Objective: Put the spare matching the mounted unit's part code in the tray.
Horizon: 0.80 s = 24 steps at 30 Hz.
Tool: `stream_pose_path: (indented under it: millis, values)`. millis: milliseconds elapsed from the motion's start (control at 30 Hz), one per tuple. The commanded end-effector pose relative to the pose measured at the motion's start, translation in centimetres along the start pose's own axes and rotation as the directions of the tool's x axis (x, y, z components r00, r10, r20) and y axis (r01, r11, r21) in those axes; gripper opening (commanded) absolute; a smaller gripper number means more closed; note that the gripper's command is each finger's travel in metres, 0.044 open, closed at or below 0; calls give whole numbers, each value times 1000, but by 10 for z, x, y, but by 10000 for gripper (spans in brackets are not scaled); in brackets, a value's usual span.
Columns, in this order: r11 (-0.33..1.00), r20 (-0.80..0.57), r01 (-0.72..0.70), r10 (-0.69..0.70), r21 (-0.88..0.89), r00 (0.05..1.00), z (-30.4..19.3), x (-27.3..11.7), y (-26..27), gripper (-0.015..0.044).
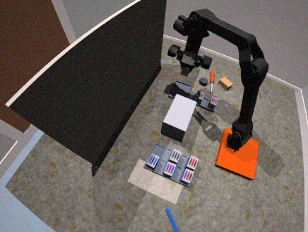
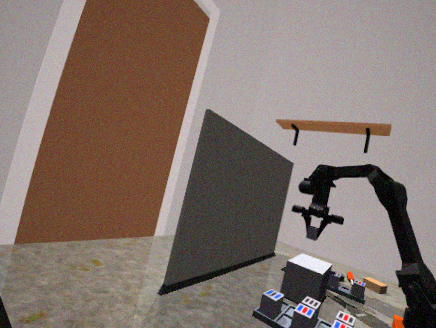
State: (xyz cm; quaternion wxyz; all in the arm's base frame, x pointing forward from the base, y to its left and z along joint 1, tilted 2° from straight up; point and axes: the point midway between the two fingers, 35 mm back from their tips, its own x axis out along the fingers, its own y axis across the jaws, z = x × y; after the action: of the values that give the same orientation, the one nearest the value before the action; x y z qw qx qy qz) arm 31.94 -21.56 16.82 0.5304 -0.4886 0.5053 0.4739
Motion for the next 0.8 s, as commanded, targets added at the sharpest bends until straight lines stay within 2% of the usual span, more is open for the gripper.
stream_pose_path:
  millis: [0, 767]
  values:
    - [1000, 1, -2, 2, -4, 1000, 0, 4, 0, 0]
    - [1000, 1, -2, 2, -4, 1000, -2, 20, -3, 0]
